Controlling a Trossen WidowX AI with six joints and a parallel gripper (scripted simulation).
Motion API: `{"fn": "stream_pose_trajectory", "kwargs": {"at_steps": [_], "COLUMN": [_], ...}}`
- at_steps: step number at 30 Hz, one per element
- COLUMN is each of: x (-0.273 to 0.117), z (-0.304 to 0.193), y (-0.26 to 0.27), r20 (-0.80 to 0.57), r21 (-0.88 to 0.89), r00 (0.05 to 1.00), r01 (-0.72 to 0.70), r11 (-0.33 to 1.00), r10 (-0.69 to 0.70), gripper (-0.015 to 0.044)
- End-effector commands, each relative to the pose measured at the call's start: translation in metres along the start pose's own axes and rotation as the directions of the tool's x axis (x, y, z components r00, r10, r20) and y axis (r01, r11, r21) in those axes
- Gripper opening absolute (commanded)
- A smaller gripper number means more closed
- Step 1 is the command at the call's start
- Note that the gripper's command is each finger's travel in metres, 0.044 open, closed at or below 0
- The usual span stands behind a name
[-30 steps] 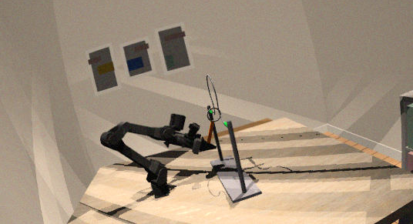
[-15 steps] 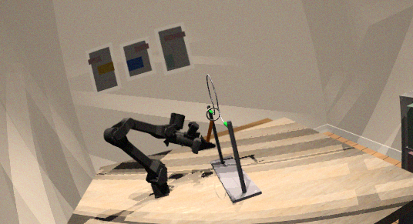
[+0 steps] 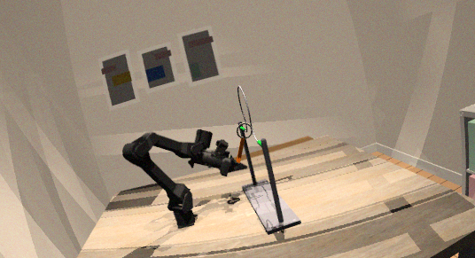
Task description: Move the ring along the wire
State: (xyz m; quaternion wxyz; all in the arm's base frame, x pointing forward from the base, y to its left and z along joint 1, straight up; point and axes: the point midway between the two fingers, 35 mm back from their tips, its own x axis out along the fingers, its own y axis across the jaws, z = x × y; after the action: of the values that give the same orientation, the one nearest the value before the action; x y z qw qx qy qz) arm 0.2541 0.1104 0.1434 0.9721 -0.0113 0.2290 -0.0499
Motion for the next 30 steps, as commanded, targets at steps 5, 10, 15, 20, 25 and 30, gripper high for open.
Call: {"fn": "stream_pose_trajectory", "kwargs": {"at_steps": [5, 10, 15, 20, 25, 30], "x": [-0.001, -0.001, -0.002, -0.002, -0.001, 0.003], "z": [0.002, 0.002, 0.002, 0.002, -0.001, -0.008], "y": [0.008, 0.013, 0.018, 0.023, 0.024, 0.024], "r20": [0.003, 0.004, 0.005, 0.006, 0.006, 0.006], "r21": [0.007, 0.007, 0.007, 0.008, 0.008, 0.008], "r00": [1.000, 1.000, 1.000, 1.000, 1.000, 1.000], "r01": [0.003, 0.003, 0.003, 0.003, 0.003, 0.003], "r11": [1.000, 1.000, 1.000, 1.000, 1.000, 1.000], "r10": [-0.003, -0.003, -0.003, -0.003, -0.003, -0.003], "gripper": [-0.0150, -0.0150, -0.0150, -0.0150, -0.0150, -0.0150]}}
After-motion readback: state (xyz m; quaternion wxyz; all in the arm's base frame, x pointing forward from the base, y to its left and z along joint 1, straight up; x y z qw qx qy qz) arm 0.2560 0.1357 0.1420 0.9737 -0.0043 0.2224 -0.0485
